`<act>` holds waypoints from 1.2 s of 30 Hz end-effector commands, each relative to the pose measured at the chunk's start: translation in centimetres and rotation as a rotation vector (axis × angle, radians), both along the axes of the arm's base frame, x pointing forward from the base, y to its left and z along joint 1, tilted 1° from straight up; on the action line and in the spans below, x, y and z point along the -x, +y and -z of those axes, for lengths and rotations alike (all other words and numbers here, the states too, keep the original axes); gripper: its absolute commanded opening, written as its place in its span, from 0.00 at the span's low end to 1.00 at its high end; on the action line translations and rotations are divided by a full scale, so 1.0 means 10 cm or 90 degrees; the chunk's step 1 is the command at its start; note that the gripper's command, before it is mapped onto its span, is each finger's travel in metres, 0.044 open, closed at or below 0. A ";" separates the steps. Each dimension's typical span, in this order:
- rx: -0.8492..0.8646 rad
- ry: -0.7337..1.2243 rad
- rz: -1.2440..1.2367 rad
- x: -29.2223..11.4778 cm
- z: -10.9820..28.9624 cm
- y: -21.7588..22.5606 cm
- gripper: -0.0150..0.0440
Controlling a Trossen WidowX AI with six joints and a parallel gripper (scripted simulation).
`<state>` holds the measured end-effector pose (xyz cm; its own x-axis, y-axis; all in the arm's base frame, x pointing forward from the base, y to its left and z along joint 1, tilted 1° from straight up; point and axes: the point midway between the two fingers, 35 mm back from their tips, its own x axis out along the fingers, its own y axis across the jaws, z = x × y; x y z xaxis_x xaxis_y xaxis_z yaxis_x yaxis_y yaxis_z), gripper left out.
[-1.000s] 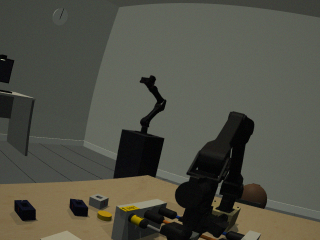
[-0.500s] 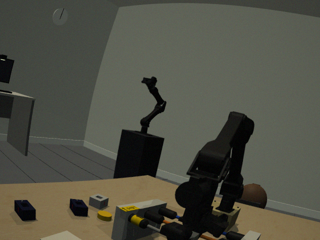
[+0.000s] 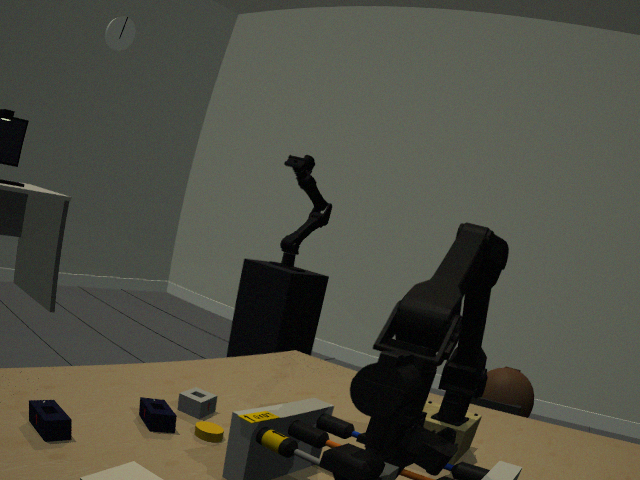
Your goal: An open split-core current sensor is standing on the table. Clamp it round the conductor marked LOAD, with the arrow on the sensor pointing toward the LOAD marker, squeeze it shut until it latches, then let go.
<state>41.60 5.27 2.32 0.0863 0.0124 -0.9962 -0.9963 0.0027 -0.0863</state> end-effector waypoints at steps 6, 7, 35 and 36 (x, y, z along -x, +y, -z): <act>0.000 0.000 0.000 0.00 -0.01 0.00 0.25; 0.000 0.000 0.000 0.00 -0.01 0.00 0.25; 0.002 0.032 0.001 0.00 -0.13 0.00 0.25; 0.002 0.035 0.001 0.00 -0.14 0.00 0.25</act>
